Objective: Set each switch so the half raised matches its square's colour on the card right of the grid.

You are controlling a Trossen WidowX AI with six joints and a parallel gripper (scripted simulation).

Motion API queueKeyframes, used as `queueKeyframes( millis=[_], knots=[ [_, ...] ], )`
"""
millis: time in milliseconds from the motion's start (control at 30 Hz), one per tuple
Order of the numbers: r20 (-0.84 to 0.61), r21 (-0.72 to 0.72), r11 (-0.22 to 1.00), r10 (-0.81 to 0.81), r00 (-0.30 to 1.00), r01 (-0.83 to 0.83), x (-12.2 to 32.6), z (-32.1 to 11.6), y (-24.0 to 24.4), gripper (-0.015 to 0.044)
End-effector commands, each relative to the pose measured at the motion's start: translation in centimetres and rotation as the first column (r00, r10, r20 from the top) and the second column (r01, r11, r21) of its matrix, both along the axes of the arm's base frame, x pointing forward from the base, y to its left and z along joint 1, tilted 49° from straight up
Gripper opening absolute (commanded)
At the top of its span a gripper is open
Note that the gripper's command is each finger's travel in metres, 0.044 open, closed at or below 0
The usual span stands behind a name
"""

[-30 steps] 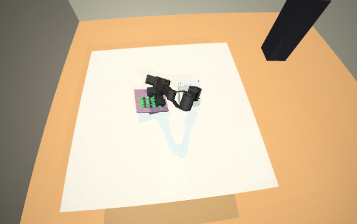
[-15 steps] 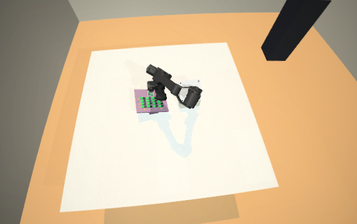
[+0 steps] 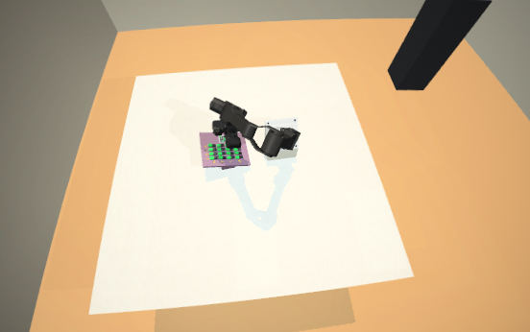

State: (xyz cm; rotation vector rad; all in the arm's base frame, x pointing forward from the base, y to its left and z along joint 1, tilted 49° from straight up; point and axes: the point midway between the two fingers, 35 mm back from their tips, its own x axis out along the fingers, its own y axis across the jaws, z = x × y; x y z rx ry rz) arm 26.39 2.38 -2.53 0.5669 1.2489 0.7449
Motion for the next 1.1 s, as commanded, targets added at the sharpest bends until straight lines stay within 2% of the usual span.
queueKeyframes(
  millis=[0,1067],
  knots=[
    [-0.007,0.005,1.000,-0.003,1.000,0.003,0.1,-0.4,0.5,0.0000],
    [-0.006,0.006,1.000,-0.003,1.000,0.003,0.5,-1.9,2.4,0.0000]
  ],
)
